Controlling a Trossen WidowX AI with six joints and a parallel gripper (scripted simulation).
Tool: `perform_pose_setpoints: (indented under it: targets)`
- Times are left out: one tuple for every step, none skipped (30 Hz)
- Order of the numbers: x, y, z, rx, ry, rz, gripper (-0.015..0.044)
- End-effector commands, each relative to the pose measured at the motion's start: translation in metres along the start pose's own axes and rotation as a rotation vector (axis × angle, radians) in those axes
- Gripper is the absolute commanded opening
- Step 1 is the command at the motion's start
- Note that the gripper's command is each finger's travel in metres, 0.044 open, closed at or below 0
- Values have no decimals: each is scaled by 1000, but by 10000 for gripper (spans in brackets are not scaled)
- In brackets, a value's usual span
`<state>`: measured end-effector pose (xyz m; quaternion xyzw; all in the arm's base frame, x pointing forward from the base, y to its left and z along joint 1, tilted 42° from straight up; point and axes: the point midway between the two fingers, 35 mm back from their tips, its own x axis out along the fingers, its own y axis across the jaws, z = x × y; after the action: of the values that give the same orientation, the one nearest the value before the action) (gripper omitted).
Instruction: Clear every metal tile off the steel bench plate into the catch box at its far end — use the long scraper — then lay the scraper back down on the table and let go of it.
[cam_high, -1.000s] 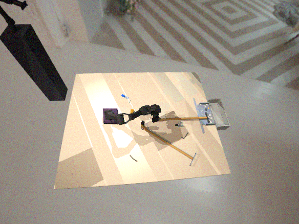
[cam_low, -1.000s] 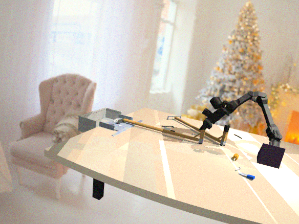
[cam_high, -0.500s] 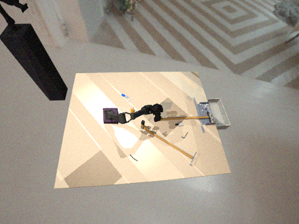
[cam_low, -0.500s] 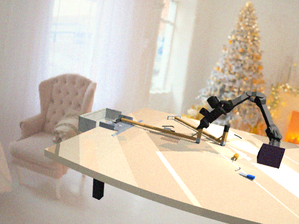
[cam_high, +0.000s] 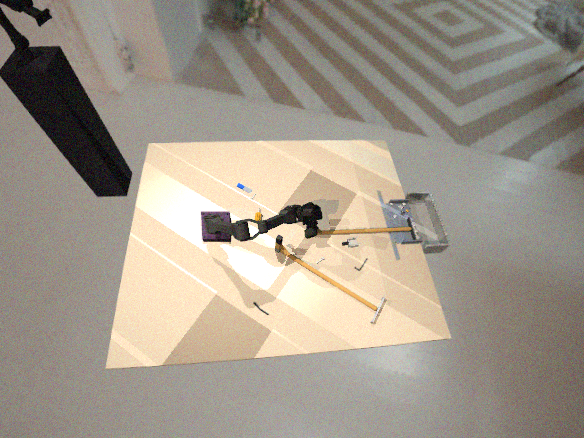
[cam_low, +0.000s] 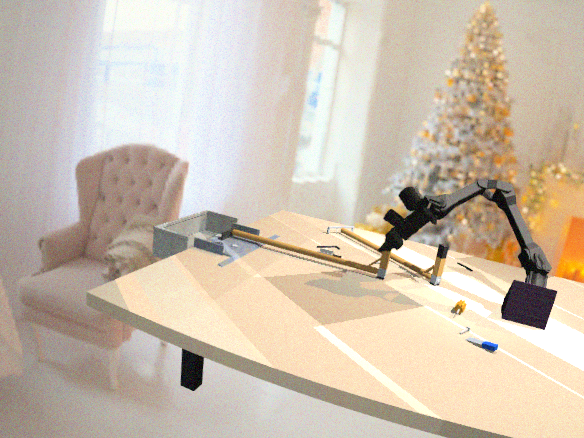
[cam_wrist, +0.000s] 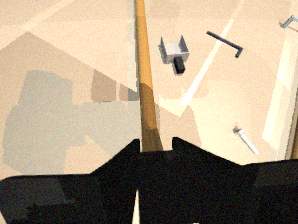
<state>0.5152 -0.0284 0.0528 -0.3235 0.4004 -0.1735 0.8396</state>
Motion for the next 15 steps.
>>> perform_pose_setpoints:
  targets:
    - [2,0,7,-1,-9,4,0]
    - [3,0,8,-1,-9,4,0]
    - [4,0,9,-1,-9,4,0]
    - [5,0,9,-1,-9,4,0]
    - [6,0,10,-1,-9,4,0]
    - [6,0,11,0,-9,4,0]
    - [7,0,12,0,-9,4,0]
    - [8,0,13,0,-9,4,0]
    - [9,0,14,0,-10,4,0]
    - [10,0,15,0,-10,4,0]
    - [10,0,16,0,-10,3,0]
    - [11,0,17,0,-10,3,0]
    - [12,0,18,0,-10,3,0]
    - [13,0,19,0,-10,3,0]
    - [14,0,20,0,-10,3,0]
